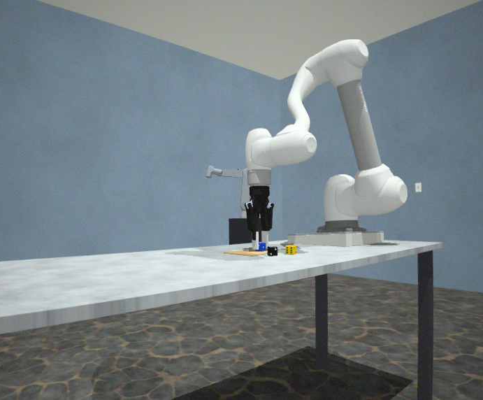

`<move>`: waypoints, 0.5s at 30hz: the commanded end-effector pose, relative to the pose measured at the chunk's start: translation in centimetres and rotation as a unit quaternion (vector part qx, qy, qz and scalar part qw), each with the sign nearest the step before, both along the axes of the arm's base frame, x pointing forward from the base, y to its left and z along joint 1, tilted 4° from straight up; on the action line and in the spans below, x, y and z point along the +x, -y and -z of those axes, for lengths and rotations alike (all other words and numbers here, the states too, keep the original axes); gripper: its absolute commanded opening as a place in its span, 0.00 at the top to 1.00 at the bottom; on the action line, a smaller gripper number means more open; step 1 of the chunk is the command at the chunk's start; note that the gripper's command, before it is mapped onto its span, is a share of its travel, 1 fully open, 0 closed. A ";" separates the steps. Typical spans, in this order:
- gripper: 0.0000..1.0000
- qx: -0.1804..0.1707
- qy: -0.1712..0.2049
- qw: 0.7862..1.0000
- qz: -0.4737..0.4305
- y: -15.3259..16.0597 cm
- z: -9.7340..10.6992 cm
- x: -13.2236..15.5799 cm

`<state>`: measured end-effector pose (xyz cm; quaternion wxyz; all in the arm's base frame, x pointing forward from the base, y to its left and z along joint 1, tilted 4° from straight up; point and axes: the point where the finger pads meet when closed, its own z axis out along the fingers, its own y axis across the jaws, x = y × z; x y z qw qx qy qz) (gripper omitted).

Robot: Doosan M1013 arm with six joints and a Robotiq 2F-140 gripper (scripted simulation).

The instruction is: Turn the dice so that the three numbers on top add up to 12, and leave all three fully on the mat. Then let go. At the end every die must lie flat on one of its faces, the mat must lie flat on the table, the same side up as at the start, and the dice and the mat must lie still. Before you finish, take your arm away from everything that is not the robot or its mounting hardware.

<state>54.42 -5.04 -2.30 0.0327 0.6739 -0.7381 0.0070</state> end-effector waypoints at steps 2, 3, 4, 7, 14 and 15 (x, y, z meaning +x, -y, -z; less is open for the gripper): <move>0.72 0.000 0.000 1.000 0.000 -0.1 -1.3 0.1; 0.72 0.000 0.000 1.000 0.000 -0.1 -1.7 0.1; 0.72 0.000 0.000 1.000 0.000 -0.1 -2.2 0.1; 0.72 0.000 0.000 1.000 0.000 -0.2 -2.7 0.1; 0.72 0.000 0.000 1.000 0.000 -0.4 -6.5 0.3; 0.72 0.000 0.000 1.000 0.000 -0.4 -6.9 0.3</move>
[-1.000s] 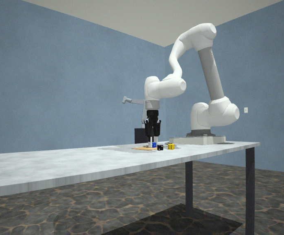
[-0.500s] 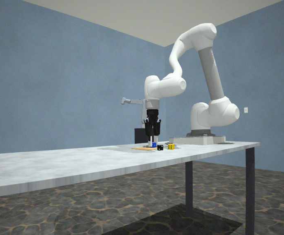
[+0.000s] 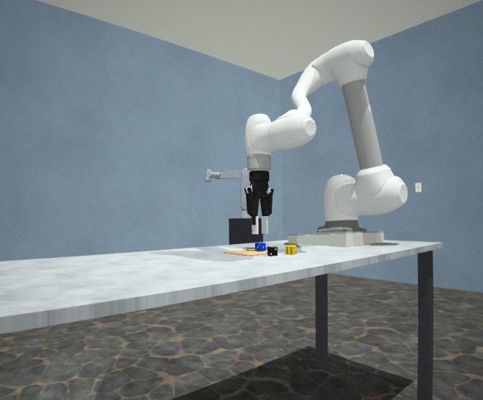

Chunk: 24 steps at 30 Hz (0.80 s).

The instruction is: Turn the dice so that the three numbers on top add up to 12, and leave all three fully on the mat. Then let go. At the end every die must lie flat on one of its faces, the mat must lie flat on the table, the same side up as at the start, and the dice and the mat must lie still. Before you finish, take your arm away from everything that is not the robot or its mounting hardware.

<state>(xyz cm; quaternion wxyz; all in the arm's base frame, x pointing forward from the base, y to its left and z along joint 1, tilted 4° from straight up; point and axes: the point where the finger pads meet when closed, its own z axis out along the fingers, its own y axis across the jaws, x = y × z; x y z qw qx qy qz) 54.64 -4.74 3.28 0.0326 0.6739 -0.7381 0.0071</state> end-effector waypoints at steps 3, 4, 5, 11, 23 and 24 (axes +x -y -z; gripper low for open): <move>0.72 0.000 0.000 1.000 0.000 -0.1 -2.4 0.1; 0.72 0.000 0.000 1.000 0.000 -0.1 -2.6 0.1; 0.72 0.000 0.000 1.000 0.000 -0.1 -2.8 0.1; 0.72 0.000 0.000 1.000 0.000 -0.2 -2.9 0.1; 0.00 0.000 0.000 1.000 0.000 -0.2 -2.9 0.1; 0.00 0.000 0.000 1.000 0.000 -0.2 -2.9 0.1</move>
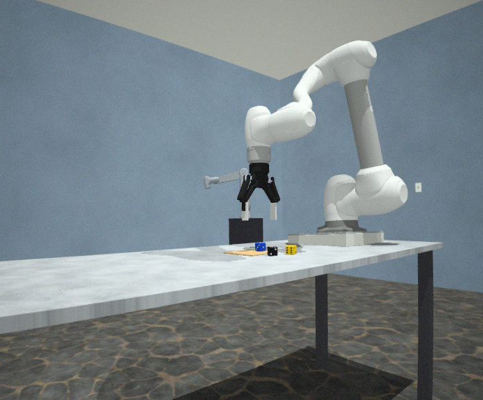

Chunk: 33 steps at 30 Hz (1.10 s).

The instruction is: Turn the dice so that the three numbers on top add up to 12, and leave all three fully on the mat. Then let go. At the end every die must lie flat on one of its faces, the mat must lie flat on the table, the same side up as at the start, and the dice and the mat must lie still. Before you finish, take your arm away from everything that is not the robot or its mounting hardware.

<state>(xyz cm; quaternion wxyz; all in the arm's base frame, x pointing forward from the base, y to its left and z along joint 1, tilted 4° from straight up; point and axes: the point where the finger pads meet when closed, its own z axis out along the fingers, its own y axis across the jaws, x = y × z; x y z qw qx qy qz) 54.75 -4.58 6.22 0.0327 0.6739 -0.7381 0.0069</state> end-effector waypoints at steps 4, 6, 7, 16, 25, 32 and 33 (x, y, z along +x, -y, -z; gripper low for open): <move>0.00 0.000 0.000 1.000 0.000 0.0 0.0 0.0; 0.00 0.000 0.000 1.000 0.000 0.0 0.0 0.0; 0.00 0.000 0.000 1.000 0.000 0.0 0.0 0.0; 0.00 0.004 -0.005 0.996 -0.088 -0.7 0.1 0.5; 0.00 0.010 -0.013 0.969 -0.246 -1.9 0.2 1.3; 0.00 0.014 -0.019 0.935 -0.354 -2.8 0.3 1.9; 0.00 0.015 -0.021 0.923 -0.384 -3.0 0.4 2.0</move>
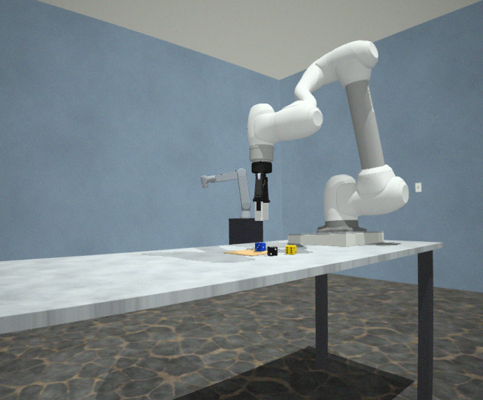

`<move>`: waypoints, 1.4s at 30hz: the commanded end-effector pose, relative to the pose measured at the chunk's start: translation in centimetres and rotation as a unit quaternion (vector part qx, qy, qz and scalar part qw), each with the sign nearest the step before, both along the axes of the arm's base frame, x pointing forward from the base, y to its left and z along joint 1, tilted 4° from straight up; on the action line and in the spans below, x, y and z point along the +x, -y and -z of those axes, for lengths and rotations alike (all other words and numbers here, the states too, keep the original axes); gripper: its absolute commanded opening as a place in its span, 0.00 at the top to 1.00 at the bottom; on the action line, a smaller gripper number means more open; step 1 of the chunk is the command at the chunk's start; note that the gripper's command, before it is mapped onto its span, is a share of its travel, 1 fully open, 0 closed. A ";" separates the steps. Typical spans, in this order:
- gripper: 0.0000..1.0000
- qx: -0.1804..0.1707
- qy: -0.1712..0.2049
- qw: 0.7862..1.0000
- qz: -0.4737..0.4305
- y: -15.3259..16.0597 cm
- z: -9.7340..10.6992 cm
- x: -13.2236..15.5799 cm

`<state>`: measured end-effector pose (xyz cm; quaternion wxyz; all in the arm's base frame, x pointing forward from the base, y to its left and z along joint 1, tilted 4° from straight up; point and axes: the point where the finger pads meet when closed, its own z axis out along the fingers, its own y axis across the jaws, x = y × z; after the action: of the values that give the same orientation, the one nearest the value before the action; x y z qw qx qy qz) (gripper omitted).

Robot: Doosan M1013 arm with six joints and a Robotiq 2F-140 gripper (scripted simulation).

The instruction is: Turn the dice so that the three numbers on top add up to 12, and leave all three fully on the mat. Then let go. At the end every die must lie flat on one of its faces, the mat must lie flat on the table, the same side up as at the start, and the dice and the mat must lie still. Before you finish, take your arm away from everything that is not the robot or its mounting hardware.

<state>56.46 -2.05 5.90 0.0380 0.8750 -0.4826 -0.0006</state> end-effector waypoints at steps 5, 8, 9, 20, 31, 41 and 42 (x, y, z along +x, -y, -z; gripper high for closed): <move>0.00 0.011 -0.009 0.990 -0.141 -1.1 0.1 0.7; 0.00 0.013 -0.012 0.982 -0.190 -1.5 0.2 0.9; 0.00 0.013 -0.012 0.981 -0.195 -1.5 0.2 0.9; 0.00 0.019 -0.022 0.933 -0.357 -2.9 0.4 1.7; 0.00 0.026 -0.034 0.834 -0.550 -4.8 0.6 2.7; 0.00 0.030 -0.042 0.724 -0.688 -6.3 0.9 3.4; 0.00 0.031 -0.042 0.723 -0.689 -6.4 0.9 3.4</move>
<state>59.68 3.85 5.09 0.0275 0.9782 0.2042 -0.0245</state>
